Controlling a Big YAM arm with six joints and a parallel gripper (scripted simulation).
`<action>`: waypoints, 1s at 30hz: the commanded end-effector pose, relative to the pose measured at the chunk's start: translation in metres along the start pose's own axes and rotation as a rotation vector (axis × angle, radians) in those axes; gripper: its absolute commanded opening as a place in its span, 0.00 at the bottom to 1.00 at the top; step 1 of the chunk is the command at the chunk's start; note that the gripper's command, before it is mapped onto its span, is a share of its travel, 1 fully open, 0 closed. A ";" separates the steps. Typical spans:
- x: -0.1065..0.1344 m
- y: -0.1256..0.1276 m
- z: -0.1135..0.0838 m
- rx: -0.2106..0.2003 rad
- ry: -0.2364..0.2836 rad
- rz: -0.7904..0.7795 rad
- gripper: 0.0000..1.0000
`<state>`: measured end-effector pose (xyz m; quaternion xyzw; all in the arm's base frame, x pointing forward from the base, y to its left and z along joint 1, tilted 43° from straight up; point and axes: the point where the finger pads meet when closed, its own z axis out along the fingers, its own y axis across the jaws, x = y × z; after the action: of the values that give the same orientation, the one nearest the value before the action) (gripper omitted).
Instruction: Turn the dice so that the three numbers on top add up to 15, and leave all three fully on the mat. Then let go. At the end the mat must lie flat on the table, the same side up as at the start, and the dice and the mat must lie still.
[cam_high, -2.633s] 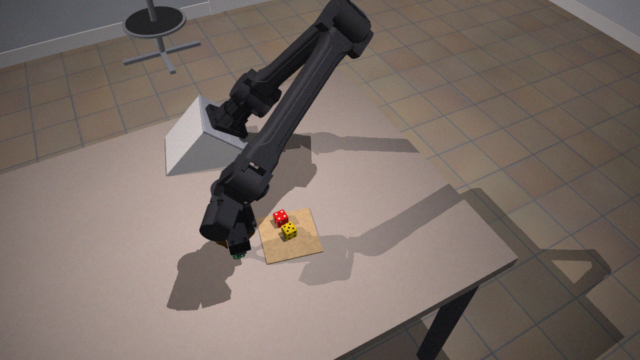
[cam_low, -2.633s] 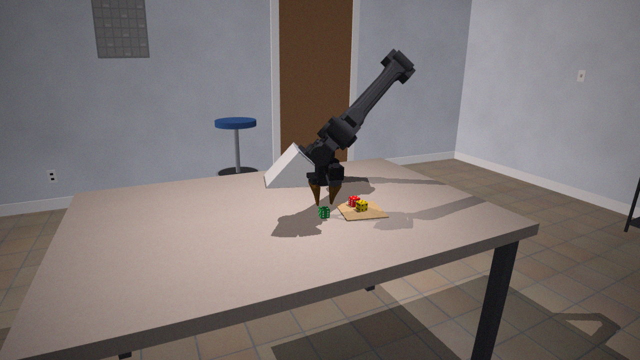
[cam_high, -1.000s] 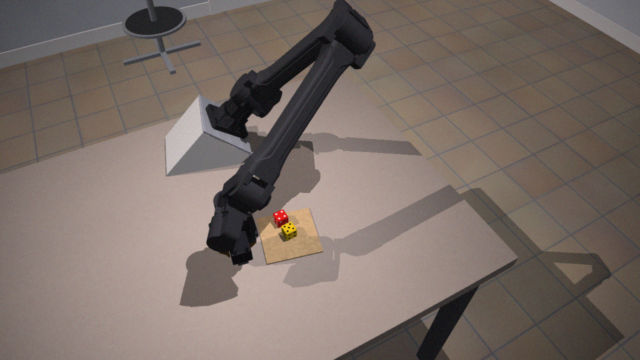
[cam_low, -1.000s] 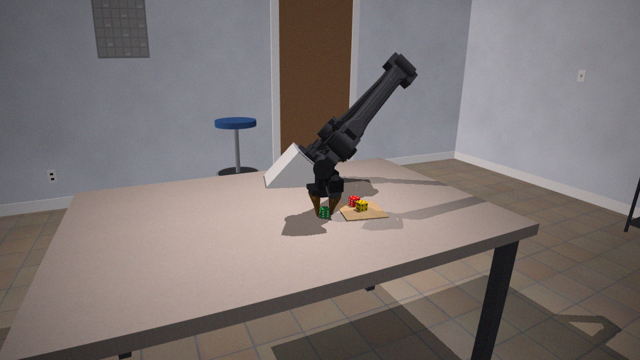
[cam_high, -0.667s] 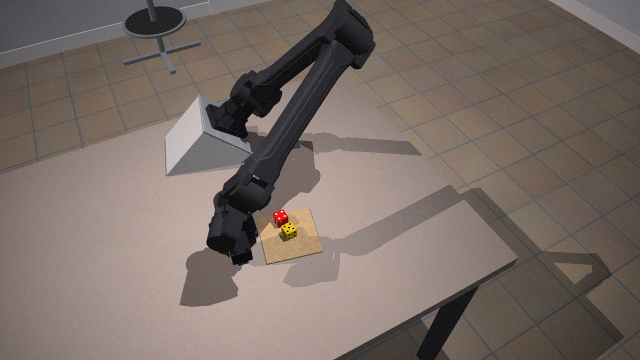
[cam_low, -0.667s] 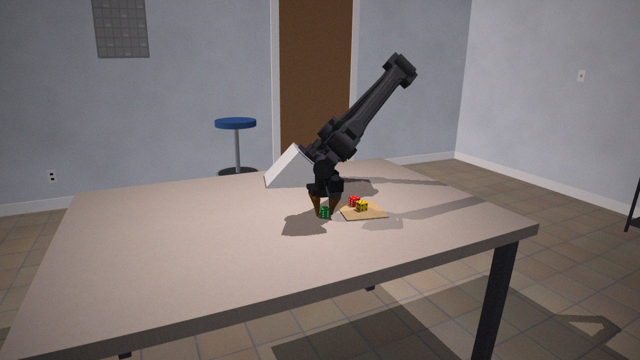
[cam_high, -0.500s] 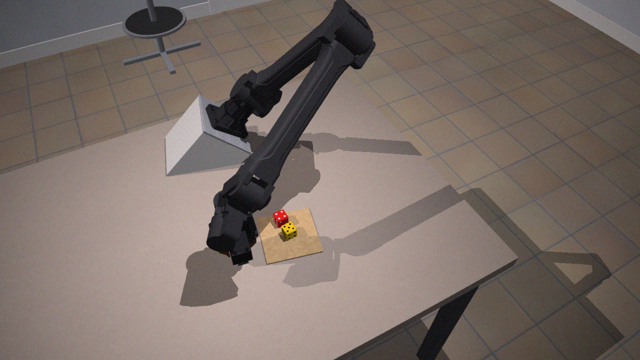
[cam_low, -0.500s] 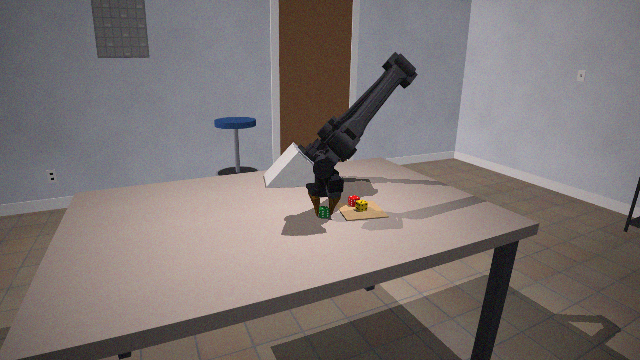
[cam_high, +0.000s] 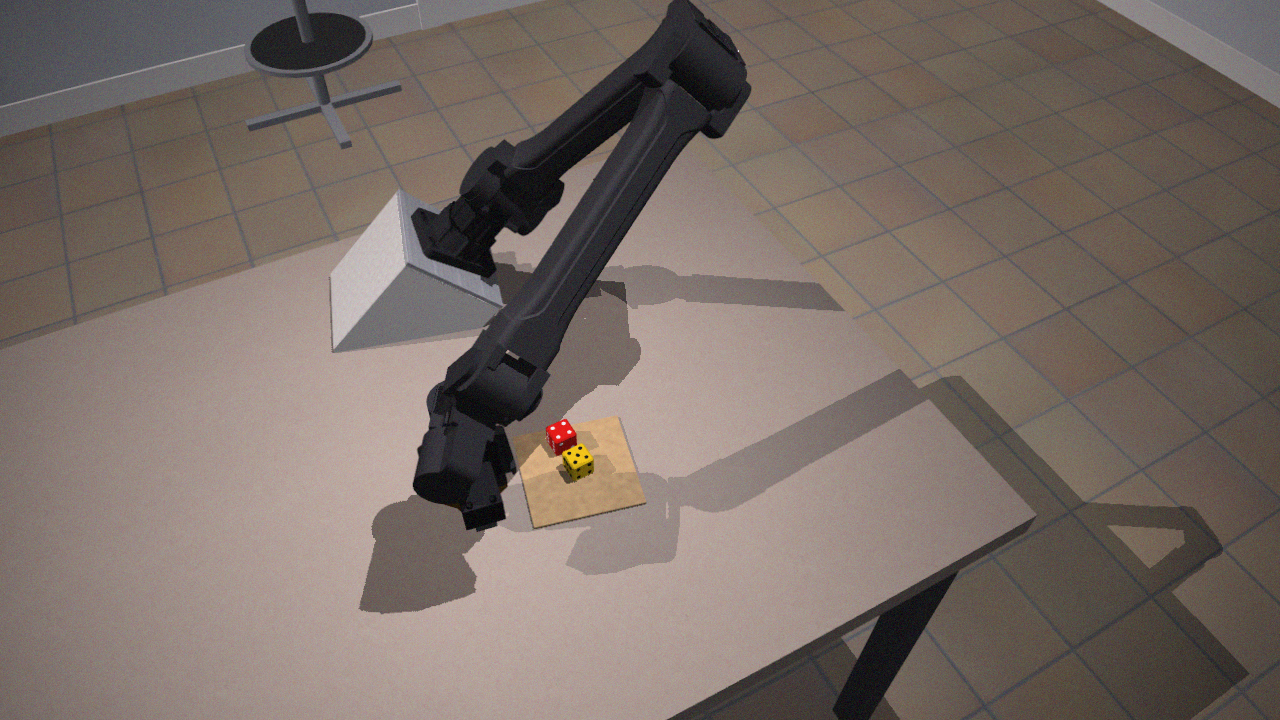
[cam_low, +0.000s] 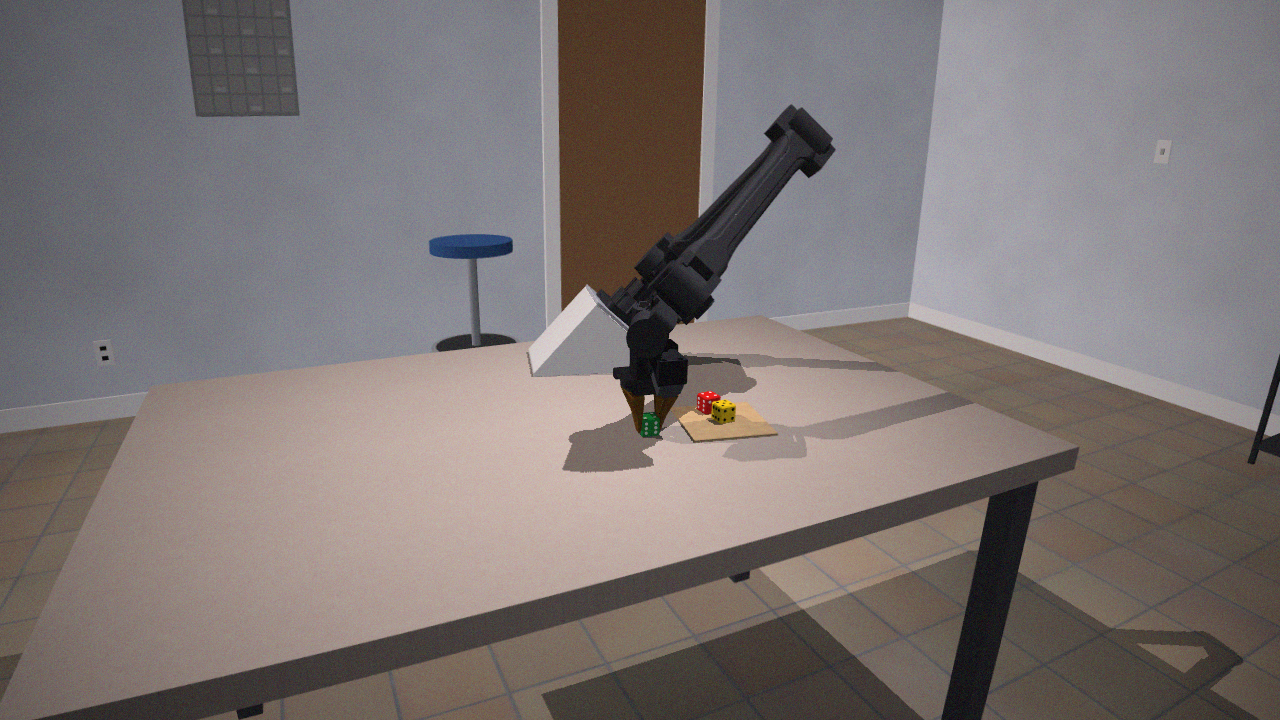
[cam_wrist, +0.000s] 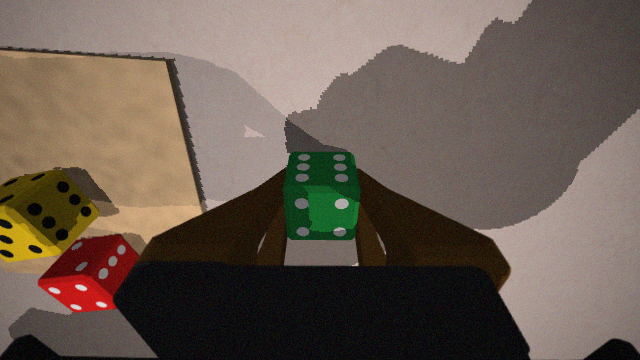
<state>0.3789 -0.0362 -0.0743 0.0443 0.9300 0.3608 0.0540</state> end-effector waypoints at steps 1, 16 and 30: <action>-0.005 0.000 0.004 -0.003 0.002 0.001 0.26; -0.005 0.000 0.004 -0.003 0.002 0.001 0.26; -0.021 -0.004 -0.040 0.018 -0.048 -0.022 0.26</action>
<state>0.3745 -0.0406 -0.0700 0.0504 0.9289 0.3642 0.0435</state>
